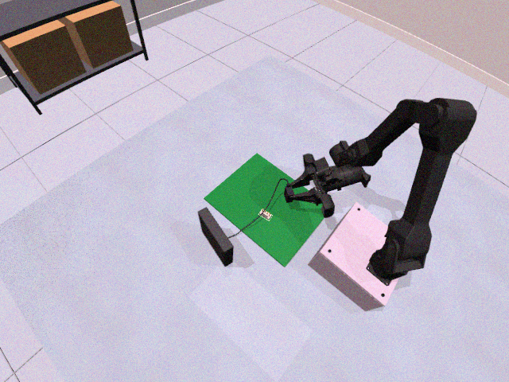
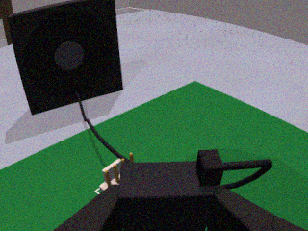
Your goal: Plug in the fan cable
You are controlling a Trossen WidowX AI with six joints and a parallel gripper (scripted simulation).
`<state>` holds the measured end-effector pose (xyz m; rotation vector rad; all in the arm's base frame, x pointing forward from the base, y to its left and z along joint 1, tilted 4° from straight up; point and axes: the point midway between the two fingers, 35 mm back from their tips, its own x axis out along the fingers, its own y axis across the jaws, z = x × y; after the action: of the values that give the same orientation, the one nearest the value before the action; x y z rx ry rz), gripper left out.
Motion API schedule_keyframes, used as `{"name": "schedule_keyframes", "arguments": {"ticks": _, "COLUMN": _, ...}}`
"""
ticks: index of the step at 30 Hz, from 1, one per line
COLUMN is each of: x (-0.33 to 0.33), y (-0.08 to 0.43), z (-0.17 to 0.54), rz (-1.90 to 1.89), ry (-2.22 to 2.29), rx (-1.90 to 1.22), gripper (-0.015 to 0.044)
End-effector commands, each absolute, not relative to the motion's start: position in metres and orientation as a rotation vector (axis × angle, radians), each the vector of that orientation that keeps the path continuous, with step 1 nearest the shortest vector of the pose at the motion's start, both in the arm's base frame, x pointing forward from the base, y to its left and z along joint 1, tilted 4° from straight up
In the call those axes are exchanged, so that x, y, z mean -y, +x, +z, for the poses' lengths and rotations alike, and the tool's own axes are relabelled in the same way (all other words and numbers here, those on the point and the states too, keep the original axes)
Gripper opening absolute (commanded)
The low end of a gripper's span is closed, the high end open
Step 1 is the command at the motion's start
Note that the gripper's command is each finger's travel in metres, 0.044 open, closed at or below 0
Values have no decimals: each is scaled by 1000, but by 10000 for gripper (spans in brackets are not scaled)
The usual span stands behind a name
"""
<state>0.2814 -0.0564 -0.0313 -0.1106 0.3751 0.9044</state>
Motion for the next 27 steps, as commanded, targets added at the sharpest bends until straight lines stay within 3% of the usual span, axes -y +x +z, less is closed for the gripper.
{"name": "schedule_keyframes", "arguments": {"ticks": 1, "x": 58, "y": 278, "z": -29, "rz": 880, "ry": -99, "rx": -310, "gripper": 0}}
{"name": "schedule_keyframes", "arguments": {"ticks": 27, "x": 63, "y": 278, "z": -16, "rz": 850, "ry": -104, "rx": -248, "gripper": 0}}
